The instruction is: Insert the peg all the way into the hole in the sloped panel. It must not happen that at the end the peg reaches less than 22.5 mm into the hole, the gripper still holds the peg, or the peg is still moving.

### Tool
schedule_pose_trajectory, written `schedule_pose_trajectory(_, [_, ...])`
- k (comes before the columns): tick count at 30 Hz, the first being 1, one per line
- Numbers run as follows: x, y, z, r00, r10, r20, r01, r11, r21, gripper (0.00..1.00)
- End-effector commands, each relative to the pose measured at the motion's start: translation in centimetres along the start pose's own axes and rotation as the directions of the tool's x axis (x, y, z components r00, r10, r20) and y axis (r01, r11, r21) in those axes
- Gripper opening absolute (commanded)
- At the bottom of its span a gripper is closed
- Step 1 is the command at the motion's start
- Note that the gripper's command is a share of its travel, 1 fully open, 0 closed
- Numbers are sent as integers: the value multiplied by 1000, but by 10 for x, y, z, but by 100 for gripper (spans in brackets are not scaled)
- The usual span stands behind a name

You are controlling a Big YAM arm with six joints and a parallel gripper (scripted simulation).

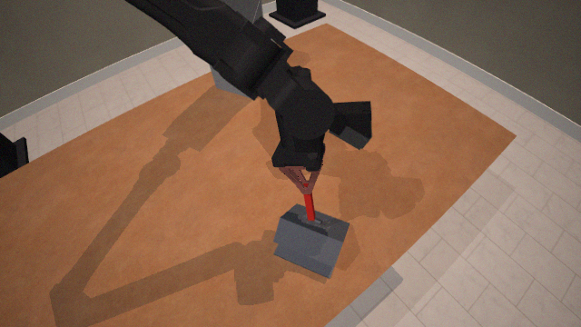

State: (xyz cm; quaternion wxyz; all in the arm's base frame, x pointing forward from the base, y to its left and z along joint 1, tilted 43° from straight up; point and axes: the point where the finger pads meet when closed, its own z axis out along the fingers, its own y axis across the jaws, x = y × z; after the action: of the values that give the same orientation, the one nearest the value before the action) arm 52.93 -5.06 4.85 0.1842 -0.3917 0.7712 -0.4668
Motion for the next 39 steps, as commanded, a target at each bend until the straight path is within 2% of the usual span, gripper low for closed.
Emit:
schedule_pose_trajectory(1, [-22, -5, -3, 999, -10, 30, 9, 999, 37, 0])
schedule_pose_trajectory(10, [-30, -12, -5, 1000, -3, 24, 0, 996, 91, 0])
schedule_pose_trajectory(12, [-32, -3, -1, 1000, -15, 15, 14, 996, 92, 0])
schedule_pose_trajectory(23, [-42, 2, 2, 1000, -16, -9, 17, 988, 153, 0])
schedule_pose_trajectory(26, [-43, 0, 1, 1000, -13, -10, 15, 987, 161, 0])
schedule_pose_trajectory(27, [-44, -6, -2, 1000, -3, -8, 5, 985, 175, 0])
schedule_pose_trajectory(29, [-45, 4, 3, 1000, -15, -18, 18, 984, 174, 0])
schedule_pose_trajectory(39, [-53, 10, 3, 999, -9, -42, 18, 974, 225, 0])
